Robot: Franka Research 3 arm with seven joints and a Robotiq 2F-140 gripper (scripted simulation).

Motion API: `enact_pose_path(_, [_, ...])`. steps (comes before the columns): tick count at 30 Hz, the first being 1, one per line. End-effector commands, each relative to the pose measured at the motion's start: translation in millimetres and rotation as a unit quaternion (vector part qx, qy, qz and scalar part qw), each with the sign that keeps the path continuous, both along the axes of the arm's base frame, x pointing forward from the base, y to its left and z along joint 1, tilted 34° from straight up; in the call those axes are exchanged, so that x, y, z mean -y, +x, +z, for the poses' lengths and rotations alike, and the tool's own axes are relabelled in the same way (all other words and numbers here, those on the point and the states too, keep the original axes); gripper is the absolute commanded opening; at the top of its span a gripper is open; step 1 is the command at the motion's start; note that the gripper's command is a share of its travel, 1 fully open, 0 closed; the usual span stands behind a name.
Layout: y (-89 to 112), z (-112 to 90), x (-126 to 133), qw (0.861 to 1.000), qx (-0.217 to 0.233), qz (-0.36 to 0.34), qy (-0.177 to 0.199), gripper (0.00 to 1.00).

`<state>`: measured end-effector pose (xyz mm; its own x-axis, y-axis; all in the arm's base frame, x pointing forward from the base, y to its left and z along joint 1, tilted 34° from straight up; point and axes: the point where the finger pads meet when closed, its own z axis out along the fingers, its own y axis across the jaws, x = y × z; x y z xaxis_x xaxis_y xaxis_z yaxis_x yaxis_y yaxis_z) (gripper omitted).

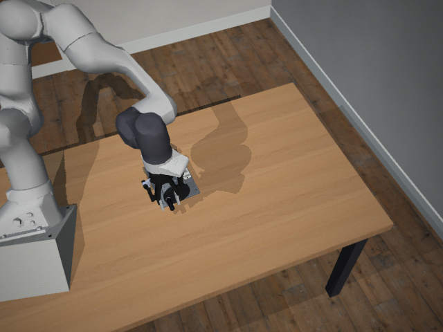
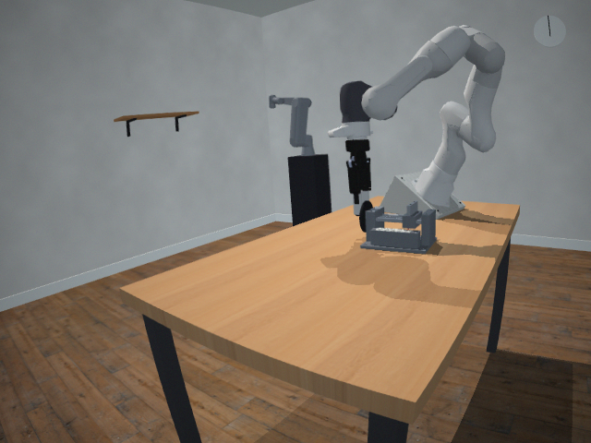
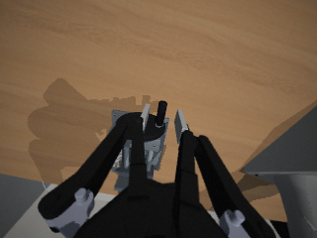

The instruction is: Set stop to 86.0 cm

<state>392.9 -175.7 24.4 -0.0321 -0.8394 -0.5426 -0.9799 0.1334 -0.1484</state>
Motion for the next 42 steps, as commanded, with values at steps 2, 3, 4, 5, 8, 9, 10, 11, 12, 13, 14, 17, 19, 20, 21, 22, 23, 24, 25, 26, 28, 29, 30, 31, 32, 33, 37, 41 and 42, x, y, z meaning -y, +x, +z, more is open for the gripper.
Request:
enact_pose_path(2, [4.4, -11.1, -4.4, 1.000, 0.008, 0.006, -0.006, 0.33])
enact_pose_path(3, [4.8, -12.5, -5.3, 1.000, 0.008, 0.006, -0.006, 0.33])
enact_pose_path(4, [5.1, -13.7, -6.0, 1.000, 0.008, 0.006, -0.006, 0.33])
enact_pose_path(5, [5.3, -14.7, -6.6, 1.000, 0.008, 0.006, -0.006, 0.33])
enact_pose_path(8, [5.7, -16.2, -7.6, 1.000, 0.008, 0.006, -0.006, 0.33])
enact_pose_path(9, [5.7, -16.2, -7.6, 1.000, 0.008, 0.006, -0.006, 0.33])
enact_pose_path(10, [5.7, -16.2, -7.6, 1.000, 0.008, 0.006, -0.006, 0.33])
enact_pose_path(11, [5.7, -16.4, -7.7, 1.000, 0.008, 0.006, -0.006, 0.33])
enact_pose_path(12, [5.7, -16.5, -7.8, 1.000, 0.008, 0.006, -0.006, 0.33])
enact_pose_path(13, [5.7, -16.5, -7.8, 1.000, 0.008, 0.006, -0.006, 0.33])
enact_pose_path(14, [5.7, -16.5, -7.8, 1.000, 0.008, 0.006, -0.006, 0.33])
enact_pose_path(17, [5.7, -16.5, -7.8, 1.000, 0.008, 0.006, -0.006, 0.33])
enact_pose_path(19, [5.7, -16.5, -7.8, 1.000, 0.008, 0.006, -0.006, 0.33])
enact_pose_path(20, [5.7, -16.5, -7.8, 1.000, 0.008, 0.006, -0.006, 0.33])
enact_pose_path(21, [5.7, -16.5, -7.8, 1.000, 0.008, 0.006, -0.006, 0.33])
enact_pose_path(22, [5.7, -16.5, -7.8, 1.000, 0.008, 0.006, -0.006, 0.33])
enact_pose_path(23, [5.7, -16.5, -7.8, 1.000, 0.008, 0.006, -0.006, 0.04])
enact_pose_path(24, [5.7, -16.5, -7.8, 1.000, 0.008, 0.006, -0.006, 0.04])
enact_pose_path(25, [5.7, -16.5, -7.8, 1.000, 0.008, 0.006, -0.006, 0.04])
enact_pose_path(26, [5.7, -16.5, -7.8, 1.000, 0.008, 0.006, -0.006, 0.04])
enact_pose_path(28, [5.7, -16.5, -7.8, 1.000, 0.008, 0.006, -0.006, 0.04])
enact_pose_path(29, [5.7, -16.5, -7.8, 1.000, 0.008, 0.006, -0.006, 0.04])
enact_pose_path(30, [5.7, -16.5, -7.8, 1.000, 0.008, 0.006, -0.006, 0.04])
enact_pose_path(31, [5.7, -16.5, -7.8, 1.000, 0.008, 0.006, -0.006, 0.04])
enact_pose_path(32, [5.7, -16.5, -7.8, 1.000, 0.008, 0.006, -0.006, 0.04])
enact_pose_path(33, [5.7, -16.5, -7.8, 1.000, 0.008, 0.006, -0.006, 0.04])
enact_pose_path(37, [5.7, -16.5, -7.8, 1.000, 0.008, 0.006, -0.006, 0.04])
enact_pose_path(41, [5.7, -16.5, -7.8, 1.000, 0.008, 0.006, -0.006, 0.04])
enact_pose_path(42, [5.7, -16.5, -7.8, 1.000, 0.008, 0.006, -0.006, 0.04])
